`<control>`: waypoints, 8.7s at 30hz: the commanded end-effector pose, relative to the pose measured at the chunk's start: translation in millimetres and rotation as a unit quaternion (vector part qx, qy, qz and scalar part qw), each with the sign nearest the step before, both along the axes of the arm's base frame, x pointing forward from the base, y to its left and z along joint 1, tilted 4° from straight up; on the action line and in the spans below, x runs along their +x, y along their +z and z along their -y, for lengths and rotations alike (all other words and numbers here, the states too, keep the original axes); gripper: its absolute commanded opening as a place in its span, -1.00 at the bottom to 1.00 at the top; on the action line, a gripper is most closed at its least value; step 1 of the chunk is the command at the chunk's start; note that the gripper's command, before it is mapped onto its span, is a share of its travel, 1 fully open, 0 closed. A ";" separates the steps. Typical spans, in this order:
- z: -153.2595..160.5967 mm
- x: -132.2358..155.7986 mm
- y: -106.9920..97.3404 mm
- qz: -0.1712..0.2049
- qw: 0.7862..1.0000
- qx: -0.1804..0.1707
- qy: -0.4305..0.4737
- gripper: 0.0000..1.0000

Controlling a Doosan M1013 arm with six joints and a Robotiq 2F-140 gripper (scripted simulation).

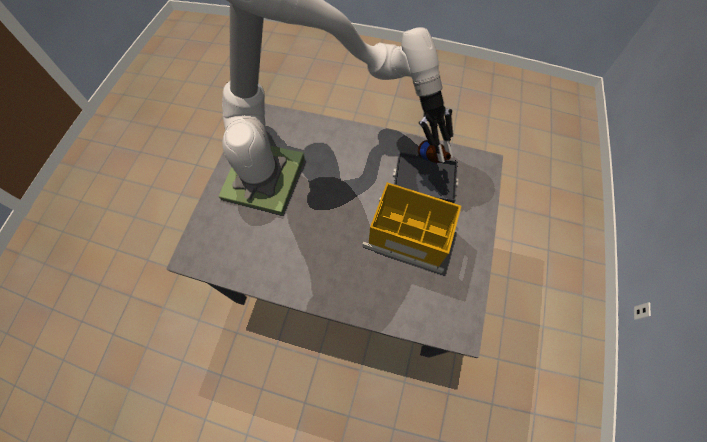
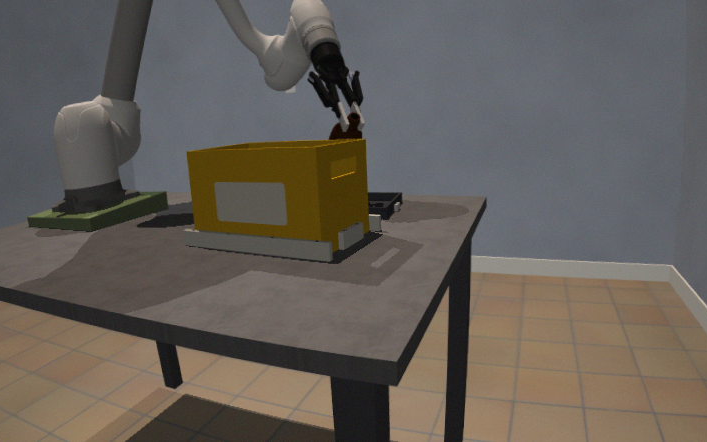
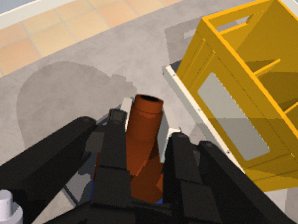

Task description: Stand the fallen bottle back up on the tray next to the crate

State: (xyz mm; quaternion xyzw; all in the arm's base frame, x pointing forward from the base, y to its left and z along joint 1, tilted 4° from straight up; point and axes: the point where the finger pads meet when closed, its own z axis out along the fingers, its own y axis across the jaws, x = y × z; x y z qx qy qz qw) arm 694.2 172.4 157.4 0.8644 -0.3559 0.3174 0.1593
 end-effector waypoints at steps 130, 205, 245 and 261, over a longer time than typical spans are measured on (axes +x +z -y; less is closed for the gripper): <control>-2.9 -4.5 -5.3 0.119 0.985 -0.128 0.009 -0.80; -3.9 -6.0 -7.9 0.175 0.967 -0.187 0.013 -0.80; -4.2 -6.0 -7.8 0.178 0.966 -0.189 0.014 -0.80; -4.2 -6.0 -8.5 0.178 0.966 -0.189 0.014 -0.80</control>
